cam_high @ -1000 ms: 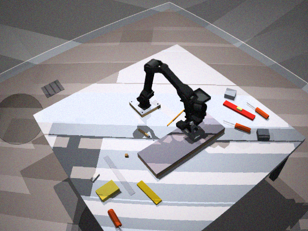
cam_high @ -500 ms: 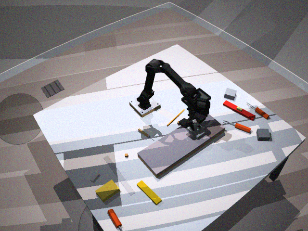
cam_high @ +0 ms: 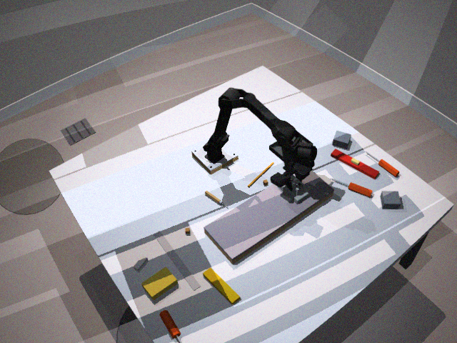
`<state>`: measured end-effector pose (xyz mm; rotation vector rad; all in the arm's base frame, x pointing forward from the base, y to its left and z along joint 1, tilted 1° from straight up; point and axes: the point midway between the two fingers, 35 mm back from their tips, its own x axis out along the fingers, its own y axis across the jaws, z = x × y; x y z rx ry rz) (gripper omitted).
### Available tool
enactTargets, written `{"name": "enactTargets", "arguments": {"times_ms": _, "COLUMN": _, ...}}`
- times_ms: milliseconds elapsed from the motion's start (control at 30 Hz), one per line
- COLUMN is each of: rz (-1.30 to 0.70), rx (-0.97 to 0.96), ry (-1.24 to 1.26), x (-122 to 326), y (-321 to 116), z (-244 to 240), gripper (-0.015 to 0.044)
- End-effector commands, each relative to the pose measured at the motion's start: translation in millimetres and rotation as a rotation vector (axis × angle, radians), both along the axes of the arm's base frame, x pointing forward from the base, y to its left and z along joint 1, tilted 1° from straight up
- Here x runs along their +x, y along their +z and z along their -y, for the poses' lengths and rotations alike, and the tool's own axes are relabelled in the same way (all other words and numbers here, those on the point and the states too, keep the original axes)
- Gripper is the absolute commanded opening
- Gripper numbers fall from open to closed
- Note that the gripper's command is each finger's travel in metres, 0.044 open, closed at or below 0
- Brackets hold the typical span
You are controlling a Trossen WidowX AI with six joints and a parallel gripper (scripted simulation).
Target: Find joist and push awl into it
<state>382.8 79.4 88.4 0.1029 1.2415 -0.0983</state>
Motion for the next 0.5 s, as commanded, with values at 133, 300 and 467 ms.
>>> {"name": "enactTargets", "arguments": {"times_ms": 133, "rz": -0.001, "rx": 0.001, "ry": 0.001, "x": 1.7, "y": -0.2, "z": -13.1, "gripper": 0.0000}}
{"name": "enactTargets", "arguments": {"times_ms": 300, "rz": -0.001, "rx": 0.001, "ry": 0.001, "x": 2.7, "y": 0.1, "z": -20.8, "gripper": 0.0000}}
{"name": "enactTargets", "arguments": {"times_ms": 467, "rz": -0.001, "rx": 0.002, "ry": 0.001, "x": 3.7, "y": 0.3, "z": -28.4, "gripper": 0.0000}}
